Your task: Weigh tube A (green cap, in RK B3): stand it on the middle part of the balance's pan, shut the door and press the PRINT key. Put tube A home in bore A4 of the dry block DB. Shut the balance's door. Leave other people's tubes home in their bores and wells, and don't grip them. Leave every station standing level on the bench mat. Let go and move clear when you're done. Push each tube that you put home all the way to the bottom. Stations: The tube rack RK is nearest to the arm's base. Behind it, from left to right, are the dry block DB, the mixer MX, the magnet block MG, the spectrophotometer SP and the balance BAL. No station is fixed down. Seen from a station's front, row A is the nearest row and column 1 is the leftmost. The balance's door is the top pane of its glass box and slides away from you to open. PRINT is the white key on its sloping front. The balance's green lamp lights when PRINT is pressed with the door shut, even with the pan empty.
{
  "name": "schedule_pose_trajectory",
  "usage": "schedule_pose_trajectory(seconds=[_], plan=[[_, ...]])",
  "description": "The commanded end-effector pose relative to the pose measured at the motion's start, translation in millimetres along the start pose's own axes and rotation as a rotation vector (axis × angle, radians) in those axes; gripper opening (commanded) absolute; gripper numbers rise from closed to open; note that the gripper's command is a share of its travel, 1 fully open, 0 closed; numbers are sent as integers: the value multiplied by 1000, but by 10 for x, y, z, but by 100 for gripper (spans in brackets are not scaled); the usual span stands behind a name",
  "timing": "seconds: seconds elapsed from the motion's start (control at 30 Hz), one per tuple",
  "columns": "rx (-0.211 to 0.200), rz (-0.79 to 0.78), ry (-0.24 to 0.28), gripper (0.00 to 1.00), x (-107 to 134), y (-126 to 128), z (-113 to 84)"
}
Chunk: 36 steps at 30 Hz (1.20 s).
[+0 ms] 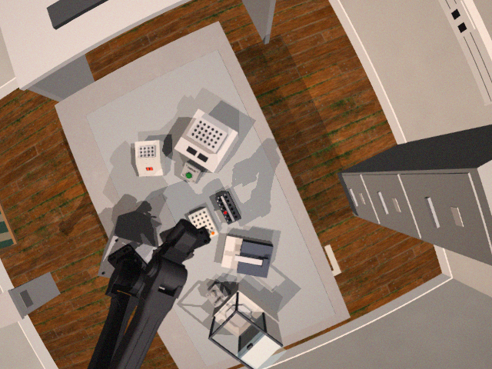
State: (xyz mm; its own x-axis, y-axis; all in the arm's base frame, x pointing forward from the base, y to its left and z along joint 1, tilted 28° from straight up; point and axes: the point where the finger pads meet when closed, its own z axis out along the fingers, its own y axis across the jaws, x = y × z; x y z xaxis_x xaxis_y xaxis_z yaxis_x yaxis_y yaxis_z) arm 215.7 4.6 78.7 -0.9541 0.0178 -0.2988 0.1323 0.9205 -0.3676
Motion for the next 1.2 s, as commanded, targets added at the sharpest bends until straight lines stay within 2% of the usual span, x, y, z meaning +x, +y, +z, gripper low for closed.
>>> schedule_pose_trajectory(seconds=[0.0,0.83,0.87,0.97,1.0,1.07,1.13,1.17], plan=[[-10,21,-26,9,-117,19,-89],[-10,21,-26,9,-117,19,-89],[-1,66,-1,9,-9,-109,-31],[1,60,5,9,28,-279,-5],[0,95,2,9,18,-362,-15],[-10,142,-39,9,-154,-560,-134],[-10,142,-39,9,-154,-560,-134],[-11,180,-50,9,-179,-649,-143]])
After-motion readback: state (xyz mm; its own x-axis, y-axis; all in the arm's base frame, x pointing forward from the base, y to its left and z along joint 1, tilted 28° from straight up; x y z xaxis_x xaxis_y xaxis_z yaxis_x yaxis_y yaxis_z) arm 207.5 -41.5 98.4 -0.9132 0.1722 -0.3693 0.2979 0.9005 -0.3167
